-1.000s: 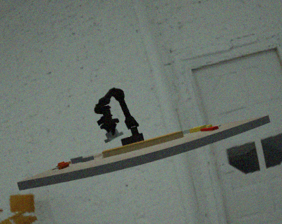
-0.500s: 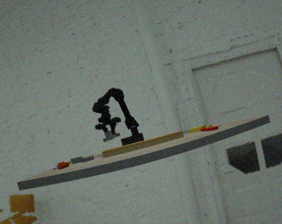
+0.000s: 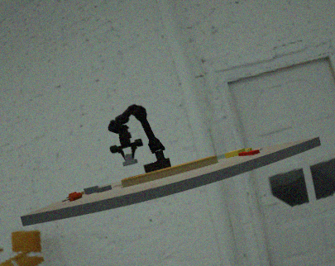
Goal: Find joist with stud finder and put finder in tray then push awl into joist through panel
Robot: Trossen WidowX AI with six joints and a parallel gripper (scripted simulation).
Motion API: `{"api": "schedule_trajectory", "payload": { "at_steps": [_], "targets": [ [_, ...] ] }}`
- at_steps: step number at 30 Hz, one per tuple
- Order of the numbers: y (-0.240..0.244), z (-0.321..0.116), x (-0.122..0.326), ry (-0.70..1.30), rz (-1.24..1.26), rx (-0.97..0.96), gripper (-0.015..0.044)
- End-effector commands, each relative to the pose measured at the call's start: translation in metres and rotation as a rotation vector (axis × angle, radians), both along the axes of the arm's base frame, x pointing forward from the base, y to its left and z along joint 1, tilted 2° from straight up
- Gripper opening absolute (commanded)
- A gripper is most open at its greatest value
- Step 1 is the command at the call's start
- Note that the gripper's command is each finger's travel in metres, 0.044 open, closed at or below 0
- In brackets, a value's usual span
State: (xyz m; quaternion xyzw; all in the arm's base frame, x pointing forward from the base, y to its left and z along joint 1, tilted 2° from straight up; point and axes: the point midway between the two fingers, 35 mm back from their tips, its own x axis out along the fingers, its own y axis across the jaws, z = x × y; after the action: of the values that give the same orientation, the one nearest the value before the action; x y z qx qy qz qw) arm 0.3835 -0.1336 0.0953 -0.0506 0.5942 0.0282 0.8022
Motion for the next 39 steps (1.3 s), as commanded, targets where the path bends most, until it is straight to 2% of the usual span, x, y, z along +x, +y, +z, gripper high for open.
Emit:
{"api": "schedule_trajectory", "payload": {
  "at_steps": [1, 39],
  "targets": [
    [-0.001, 0.007, 0.005, -0.026, 0.021, -0.008, 0.0000],
    [-0.005, -0.064, 0.011, -0.016, 0.046, -0.010, 0.0000]
  ]
}}
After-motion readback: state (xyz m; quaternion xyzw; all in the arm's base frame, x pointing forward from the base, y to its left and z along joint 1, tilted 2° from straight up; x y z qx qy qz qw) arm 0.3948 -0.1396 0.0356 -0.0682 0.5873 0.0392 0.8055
